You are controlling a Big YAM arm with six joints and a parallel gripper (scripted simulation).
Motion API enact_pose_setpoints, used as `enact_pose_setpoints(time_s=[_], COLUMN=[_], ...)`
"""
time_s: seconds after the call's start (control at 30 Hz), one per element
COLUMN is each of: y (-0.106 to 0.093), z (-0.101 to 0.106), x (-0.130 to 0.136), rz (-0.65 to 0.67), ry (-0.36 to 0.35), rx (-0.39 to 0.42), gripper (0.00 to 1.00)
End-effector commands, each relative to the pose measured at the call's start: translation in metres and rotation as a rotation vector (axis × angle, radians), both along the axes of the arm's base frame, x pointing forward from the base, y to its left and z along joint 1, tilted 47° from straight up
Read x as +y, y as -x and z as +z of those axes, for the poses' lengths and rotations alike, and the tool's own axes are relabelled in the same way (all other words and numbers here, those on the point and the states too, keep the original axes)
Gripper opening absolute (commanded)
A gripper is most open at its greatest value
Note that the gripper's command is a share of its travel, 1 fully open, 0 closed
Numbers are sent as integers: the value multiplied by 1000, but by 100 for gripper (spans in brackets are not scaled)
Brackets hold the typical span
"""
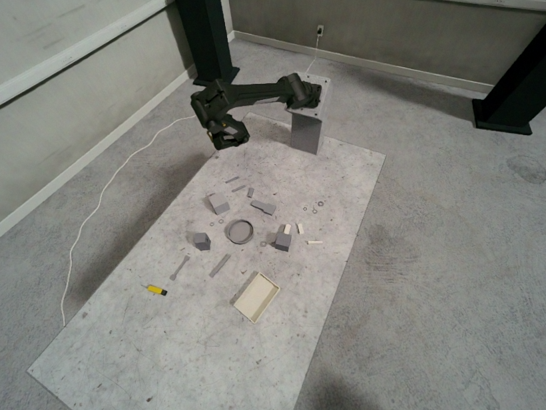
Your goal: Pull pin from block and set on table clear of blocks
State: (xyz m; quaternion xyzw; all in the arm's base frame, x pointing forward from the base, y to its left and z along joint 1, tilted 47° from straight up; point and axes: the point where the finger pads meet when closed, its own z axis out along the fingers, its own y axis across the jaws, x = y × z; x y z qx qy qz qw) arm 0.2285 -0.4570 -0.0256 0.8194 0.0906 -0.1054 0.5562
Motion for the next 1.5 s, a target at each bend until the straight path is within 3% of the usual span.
enact_pose_setpoints(time_s=[0.0,0.53,0.83,1.03,1.27,1.33,1.47], y=[2,1,-9,-33,-80,-80,-115], z=[2,2,4,9,21,21,31], x=[-1,-1,2,10,31,31,51], rz=[-4,-2,31,110,275,275,404], ry=[3,2,-5,-20,-43,-43,-51], rx=[-1,0,22,77,190,190,279], gripper=[51,51,51,51,51,51,51])
